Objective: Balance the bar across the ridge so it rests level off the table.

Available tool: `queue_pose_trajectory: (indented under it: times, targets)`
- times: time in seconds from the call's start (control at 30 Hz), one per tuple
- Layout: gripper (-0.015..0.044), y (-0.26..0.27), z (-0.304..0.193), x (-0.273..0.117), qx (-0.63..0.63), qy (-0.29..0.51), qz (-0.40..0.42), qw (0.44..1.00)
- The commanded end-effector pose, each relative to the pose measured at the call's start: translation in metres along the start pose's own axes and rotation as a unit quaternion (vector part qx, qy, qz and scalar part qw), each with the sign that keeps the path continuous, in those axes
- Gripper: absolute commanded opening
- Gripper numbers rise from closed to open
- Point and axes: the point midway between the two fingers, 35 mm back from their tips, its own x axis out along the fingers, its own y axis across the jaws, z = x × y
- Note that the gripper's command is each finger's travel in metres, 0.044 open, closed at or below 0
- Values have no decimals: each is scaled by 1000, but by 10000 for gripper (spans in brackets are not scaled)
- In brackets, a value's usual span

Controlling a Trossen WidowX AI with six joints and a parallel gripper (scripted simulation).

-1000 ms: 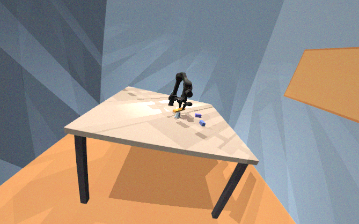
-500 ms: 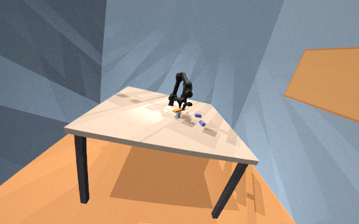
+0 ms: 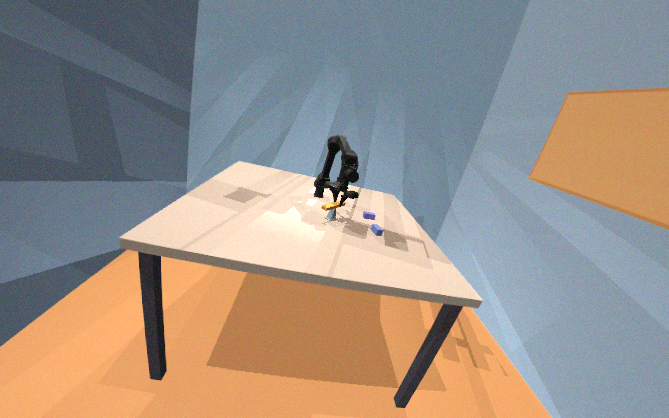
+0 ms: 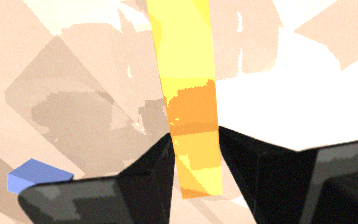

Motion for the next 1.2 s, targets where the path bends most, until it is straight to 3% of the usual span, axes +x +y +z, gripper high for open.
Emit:
queue_pose_trajectory:
  times: [0.0, 1.17]
  targets:
    - [0, 0, 0, 1, 2, 1, 1, 1000]
    - [0, 0, 0, 4, 2, 1, 1, 1000]
